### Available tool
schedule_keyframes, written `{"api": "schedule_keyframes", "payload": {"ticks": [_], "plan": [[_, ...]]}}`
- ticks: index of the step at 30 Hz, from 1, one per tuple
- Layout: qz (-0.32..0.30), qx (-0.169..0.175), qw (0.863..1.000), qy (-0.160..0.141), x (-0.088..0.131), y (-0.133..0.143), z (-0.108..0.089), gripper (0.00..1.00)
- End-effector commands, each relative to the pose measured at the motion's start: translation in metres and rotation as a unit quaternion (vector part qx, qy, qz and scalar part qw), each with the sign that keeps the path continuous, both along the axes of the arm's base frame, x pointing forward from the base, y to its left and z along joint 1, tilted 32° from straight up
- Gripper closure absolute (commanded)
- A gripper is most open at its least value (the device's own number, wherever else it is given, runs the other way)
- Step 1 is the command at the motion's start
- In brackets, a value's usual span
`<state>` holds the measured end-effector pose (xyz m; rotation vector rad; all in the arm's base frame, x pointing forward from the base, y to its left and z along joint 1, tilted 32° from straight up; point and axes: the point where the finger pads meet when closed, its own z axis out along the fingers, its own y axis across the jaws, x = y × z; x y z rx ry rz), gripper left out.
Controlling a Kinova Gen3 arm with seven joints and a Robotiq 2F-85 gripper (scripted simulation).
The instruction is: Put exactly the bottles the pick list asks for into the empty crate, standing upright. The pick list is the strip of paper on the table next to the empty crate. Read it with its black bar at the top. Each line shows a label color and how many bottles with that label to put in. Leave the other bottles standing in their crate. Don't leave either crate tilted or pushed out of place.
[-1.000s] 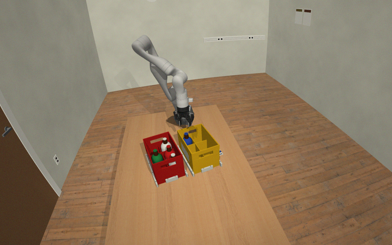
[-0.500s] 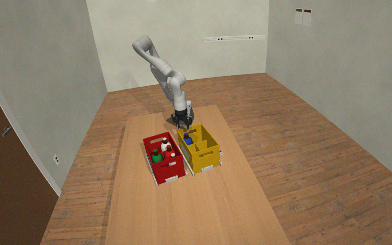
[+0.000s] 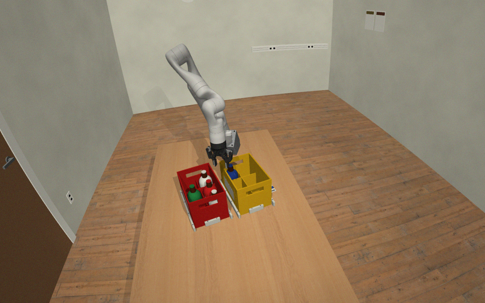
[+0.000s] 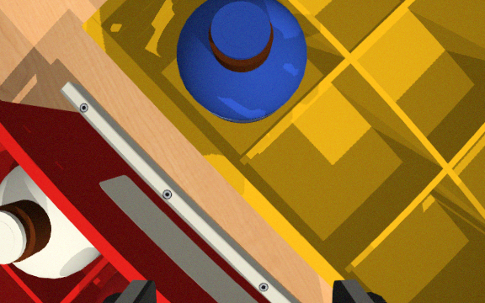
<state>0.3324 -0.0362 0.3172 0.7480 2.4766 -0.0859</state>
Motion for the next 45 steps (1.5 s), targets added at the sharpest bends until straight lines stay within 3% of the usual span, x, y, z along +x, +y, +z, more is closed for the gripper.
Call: {"api": "schedule_keyframes", "payload": {"ticks": [1, 25, 45], "plan": [[0.001, 0.002, 1.0, 0.001, 0.013, -0.008, 0.009, 0.33], [0.001, 0.002, 1.0, 0.001, 0.084, -0.055, 0.061, 0.33], [0.001, 0.002, 1.0, 0.001, 0.09, -0.058, 0.051, 0.33]]}}
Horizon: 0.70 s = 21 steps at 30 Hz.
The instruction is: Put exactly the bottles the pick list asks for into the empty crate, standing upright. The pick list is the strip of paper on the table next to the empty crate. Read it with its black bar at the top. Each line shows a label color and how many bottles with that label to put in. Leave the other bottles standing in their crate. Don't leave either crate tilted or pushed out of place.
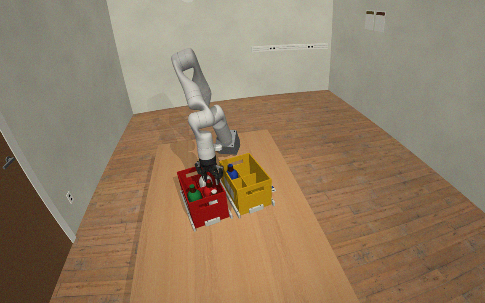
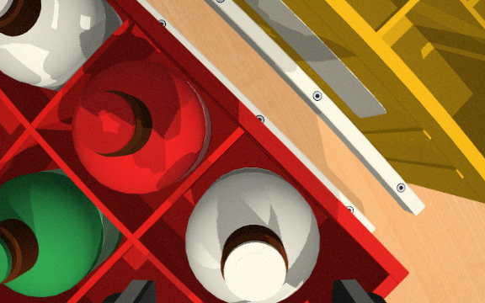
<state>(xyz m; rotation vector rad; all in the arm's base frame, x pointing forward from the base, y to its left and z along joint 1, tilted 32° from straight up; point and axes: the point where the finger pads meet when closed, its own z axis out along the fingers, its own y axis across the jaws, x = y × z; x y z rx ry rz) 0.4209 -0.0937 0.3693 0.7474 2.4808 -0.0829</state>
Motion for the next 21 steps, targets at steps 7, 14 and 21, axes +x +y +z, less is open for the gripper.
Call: {"api": "schedule_keyframes", "payload": {"ticks": [7, 14, 21], "plan": [[0.0, 0.0, 1.0, -0.001, 0.006, -0.002, -0.009, 0.33], [0.0, 0.0, 1.0, -0.001, 0.009, -0.004, -0.015, 0.33], [0.0, 0.0, 1.0, -0.001, 0.013, -0.006, -0.023, 0.33]]}}
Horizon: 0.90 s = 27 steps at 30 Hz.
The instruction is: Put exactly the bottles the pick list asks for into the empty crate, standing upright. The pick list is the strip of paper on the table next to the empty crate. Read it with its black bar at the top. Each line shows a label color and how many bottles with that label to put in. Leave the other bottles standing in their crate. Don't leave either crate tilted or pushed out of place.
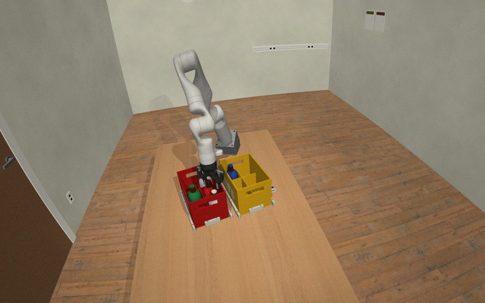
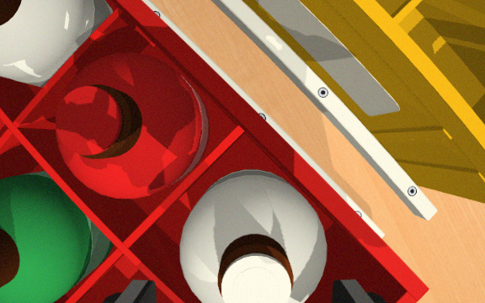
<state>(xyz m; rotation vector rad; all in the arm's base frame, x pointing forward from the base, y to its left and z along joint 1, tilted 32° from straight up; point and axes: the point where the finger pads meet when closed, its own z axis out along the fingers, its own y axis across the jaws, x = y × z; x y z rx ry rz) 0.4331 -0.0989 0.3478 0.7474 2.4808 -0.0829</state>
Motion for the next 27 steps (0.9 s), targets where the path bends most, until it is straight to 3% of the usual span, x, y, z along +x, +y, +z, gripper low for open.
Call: {"api": "schedule_keyframes", "payload": {"ticks": [1, 27], "plan": [[0.0, 0.0, 1.0, -0.001, 0.002, -0.001, -0.002, 0.33], [0.0, 0.0, 1.0, -0.001, 0.016, -0.007, -0.027, 0.33]]}}
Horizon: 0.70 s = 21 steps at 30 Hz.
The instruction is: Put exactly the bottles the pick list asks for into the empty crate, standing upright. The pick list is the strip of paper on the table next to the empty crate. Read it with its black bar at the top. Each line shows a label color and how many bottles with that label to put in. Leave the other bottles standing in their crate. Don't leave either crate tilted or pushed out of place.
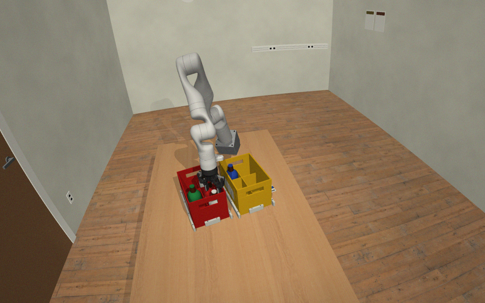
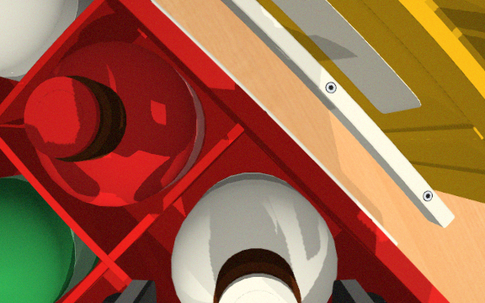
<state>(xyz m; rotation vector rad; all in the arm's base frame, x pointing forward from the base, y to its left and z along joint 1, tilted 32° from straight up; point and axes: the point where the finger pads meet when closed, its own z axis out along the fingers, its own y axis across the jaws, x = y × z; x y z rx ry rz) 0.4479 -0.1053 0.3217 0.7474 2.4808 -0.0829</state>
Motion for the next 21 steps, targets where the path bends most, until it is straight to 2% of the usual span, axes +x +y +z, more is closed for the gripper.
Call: {"api": "schedule_keyframes", "payload": {"ticks": [1, 11, 21], "plan": [[0.0, 0.0, 1.0, -0.001, 0.002, -0.001, -0.002, 0.33], [0.0, 0.0, 1.0, -0.001, 0.008, -0.003, -0.014, 0.33], [0.0, 0.0, 1.0, -0.001, 0.01, -0.004, -0.016, 0.33]]}}
